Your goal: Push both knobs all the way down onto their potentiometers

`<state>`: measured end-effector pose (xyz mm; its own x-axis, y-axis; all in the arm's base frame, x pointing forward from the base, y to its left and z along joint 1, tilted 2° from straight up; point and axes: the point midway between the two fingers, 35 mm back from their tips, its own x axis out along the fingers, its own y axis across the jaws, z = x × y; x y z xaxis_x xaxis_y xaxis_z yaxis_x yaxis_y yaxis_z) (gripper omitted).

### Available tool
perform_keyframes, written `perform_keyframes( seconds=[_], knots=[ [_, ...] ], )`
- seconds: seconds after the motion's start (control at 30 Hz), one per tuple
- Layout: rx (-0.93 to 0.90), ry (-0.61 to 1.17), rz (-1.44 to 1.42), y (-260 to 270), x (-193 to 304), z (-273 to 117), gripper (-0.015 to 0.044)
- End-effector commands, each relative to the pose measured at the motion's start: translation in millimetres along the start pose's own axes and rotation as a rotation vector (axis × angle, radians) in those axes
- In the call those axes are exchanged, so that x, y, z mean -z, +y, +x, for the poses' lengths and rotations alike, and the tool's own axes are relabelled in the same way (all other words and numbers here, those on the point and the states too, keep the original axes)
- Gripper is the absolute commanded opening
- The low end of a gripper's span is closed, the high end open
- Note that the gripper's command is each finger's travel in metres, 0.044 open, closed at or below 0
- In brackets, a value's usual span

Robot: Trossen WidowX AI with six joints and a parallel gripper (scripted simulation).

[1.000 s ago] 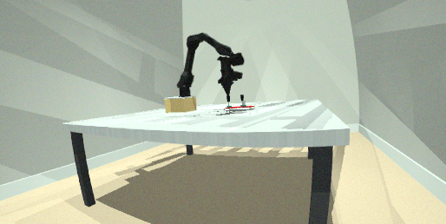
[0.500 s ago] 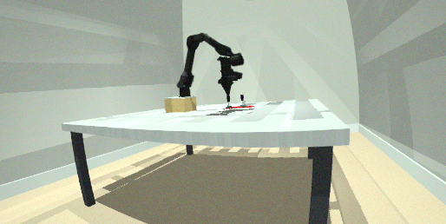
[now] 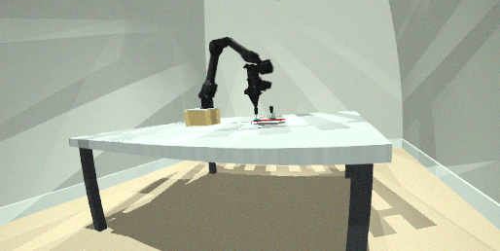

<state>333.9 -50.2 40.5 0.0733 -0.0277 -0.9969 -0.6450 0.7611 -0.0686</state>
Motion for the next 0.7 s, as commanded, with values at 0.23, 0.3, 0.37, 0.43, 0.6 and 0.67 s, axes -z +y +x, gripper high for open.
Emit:
perform_keyframes(
  seconds=[0.23,0.3,0.37,0.43,0.6,0.67],
  knots=[
    [-0.011,0.005,0.002,0.5,-0.1,13.6,0.0],
    [-0.011,0.005,0.002,0.5,-0.1,15.6,0.0],
    [-0.011,0.005,0.002,0.6,-0.1,15.9,0.0],
    [-0.011,0.005,0.002,0.6,-0.1,15.9,0.0],
    [-0.011,0.005,0.002,0.6,-0.1,16.6,0.0],
    [-0.011,0.005,0.002,0.6,0.0,18.1,0.0]
  ],
)
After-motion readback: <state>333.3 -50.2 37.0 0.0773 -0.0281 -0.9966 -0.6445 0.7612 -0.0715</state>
